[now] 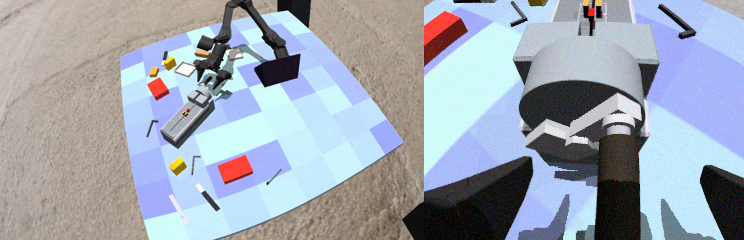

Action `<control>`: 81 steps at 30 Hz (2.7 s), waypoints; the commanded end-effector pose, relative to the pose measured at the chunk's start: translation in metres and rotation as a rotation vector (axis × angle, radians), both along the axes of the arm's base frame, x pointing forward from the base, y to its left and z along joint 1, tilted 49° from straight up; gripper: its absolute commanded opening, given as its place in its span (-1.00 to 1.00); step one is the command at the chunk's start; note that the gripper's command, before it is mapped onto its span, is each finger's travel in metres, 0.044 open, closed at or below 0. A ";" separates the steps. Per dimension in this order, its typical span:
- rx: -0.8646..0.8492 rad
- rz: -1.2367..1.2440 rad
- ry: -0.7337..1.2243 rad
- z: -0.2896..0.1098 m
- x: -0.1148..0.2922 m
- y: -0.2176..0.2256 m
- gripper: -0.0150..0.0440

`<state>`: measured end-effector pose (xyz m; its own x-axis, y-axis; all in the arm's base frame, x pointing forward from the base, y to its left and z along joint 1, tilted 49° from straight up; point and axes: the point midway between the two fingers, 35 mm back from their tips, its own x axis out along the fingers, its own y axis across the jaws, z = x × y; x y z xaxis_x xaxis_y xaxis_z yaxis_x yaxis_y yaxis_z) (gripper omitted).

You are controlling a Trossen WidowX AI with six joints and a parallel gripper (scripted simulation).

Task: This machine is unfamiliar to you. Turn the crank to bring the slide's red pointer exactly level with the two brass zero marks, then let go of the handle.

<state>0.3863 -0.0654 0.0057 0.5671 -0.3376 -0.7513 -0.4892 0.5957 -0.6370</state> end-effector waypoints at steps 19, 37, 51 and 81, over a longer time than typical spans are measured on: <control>0.002 0.005 0.007 -0.004 -0.002 -0.001 -0.49; 0.003 0.005 0.007 -0.007 -0.007 0.009 -0.49; 0.004 0.005 0.008 -0.017 -0.015 0.020 -0.49; 0.003 0.005 0.009 -0.050 -0.029 0.013 -0.49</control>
<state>0.3598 -0.0484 -0.0371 0.5733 -0.3321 -0.7490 -0.4919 0.5917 -0.6388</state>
